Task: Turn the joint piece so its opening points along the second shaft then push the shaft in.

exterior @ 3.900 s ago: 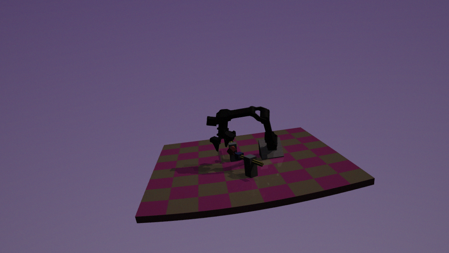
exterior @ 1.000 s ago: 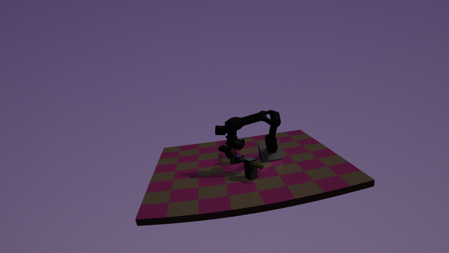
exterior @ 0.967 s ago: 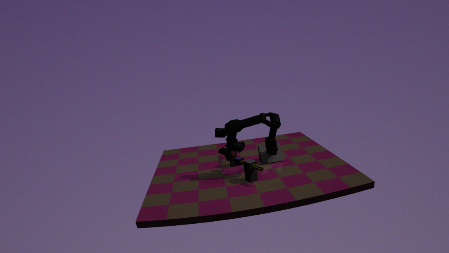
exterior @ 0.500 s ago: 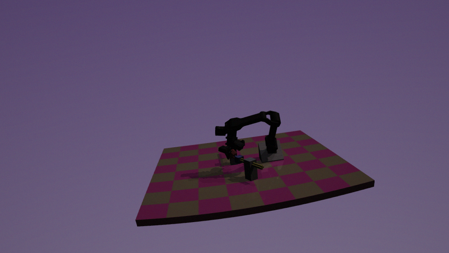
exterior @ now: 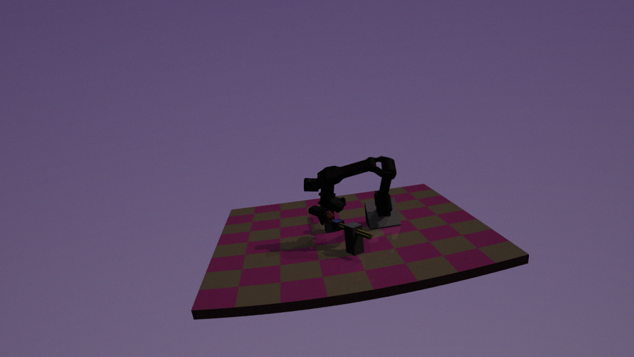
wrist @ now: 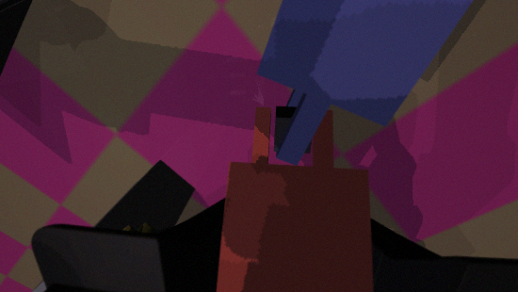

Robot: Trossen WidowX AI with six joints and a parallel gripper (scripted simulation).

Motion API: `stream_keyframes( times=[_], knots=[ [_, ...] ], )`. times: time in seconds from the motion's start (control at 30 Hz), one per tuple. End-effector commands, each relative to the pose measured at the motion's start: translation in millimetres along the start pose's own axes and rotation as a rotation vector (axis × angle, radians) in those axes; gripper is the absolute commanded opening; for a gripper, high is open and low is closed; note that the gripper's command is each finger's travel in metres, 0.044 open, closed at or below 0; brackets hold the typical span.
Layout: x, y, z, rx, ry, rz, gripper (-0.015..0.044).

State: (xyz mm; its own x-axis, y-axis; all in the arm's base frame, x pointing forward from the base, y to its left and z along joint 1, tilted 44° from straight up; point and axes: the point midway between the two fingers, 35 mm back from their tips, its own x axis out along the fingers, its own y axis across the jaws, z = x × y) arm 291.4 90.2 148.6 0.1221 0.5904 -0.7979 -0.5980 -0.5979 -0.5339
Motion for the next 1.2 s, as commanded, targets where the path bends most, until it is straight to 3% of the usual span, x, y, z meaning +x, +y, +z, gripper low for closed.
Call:
stream_keyframes(
  times=[0.0, 1.03, 1.17],
  knots=[
    [0.3, 0.1, -0.5, 0.004, 0.002, 0.001, 0.0182],
    [0.3, 0.1, -0.5, 0.004, 0.002, 0.001, 0.0182],
    [0.0, 0.0, 0.0, 0.0, 0.0, 0.0, 0.0147]
  ],
)
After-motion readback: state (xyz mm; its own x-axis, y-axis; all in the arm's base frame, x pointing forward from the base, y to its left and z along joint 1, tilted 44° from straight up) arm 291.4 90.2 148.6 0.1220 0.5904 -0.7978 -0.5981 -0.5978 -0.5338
